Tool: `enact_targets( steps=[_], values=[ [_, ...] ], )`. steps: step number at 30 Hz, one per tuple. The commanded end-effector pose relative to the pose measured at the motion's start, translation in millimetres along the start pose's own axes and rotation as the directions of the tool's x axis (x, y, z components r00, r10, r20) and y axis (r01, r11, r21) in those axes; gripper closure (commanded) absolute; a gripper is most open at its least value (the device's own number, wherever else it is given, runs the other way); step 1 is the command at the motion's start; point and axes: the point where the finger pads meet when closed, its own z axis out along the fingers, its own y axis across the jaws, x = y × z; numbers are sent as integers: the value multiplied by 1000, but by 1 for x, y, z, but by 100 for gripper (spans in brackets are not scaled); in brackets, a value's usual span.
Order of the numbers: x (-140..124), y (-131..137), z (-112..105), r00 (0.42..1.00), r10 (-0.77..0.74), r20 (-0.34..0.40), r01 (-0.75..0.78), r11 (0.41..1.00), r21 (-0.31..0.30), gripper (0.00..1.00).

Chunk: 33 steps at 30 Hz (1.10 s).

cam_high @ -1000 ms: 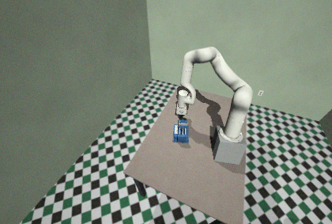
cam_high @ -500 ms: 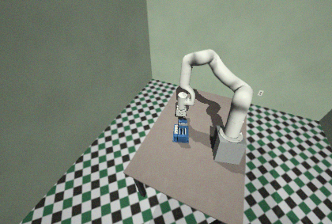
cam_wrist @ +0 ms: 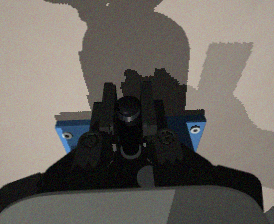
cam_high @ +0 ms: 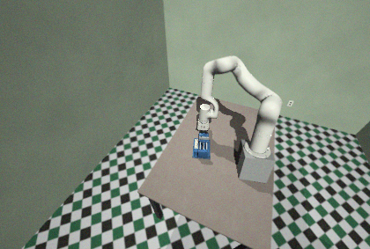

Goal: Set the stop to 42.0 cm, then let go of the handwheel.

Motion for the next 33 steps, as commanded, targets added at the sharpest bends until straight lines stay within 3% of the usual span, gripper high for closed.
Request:
enact_targets(
  steps=[1, 17, 24, 33],
  values=[
    [0, 2, 1, 1000, 0, -1, 0, 1000, 4, 94],
    [0, 29, -3, 1000, 0, -1, 0, 1000, 4, 94],
    [0, 40, -25, 1000, 0, -1, 0, 1000, 4, 94],
    [0, 35, -39, 1000, 0, -1, 0, 1000, 4, 94]
  ],
)
